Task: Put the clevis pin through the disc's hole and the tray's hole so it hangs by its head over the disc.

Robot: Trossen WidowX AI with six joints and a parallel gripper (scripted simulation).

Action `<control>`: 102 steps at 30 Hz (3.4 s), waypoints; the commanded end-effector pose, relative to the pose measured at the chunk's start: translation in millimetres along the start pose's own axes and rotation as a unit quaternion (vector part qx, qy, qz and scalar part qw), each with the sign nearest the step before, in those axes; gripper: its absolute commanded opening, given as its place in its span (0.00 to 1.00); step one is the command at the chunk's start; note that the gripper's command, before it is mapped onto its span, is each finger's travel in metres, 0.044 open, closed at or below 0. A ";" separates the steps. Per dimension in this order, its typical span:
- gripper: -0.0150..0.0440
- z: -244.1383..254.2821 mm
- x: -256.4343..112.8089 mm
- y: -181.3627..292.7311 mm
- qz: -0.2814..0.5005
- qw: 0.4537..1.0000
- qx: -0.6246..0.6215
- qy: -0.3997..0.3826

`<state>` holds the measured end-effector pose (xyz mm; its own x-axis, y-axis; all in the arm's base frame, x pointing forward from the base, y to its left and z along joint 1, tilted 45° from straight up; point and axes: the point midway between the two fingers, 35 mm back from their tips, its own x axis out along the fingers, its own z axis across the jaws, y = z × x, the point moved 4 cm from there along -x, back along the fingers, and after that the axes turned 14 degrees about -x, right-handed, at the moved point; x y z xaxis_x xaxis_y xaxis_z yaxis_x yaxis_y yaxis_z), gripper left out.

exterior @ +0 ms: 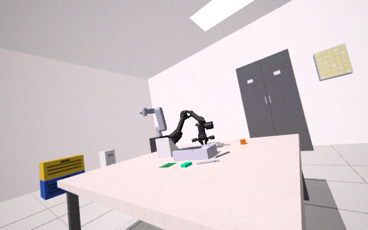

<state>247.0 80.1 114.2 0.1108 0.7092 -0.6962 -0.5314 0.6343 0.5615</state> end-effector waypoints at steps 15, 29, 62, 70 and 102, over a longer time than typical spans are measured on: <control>0.34 -1.2 4.6 -0.1 0.001 1.000 0.003 0.001; 0.53 -8.3 2.1 -16.2 0.107 0.994 -0.008 -0.007; 0.53 -6.4 8.3 -22.3 0.171 0.984 0.003 -0.040; 0.35 -6.4 8.3 -22.3 0.171 0.984 0.003 -0.040; 0.25 -6.1 -44.9 -22.6 0.169 0.985 0.002 -0.038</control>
<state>249.5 38.9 122.9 -0.0090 0.9028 -0.4300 -0.5421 0.3570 0.7607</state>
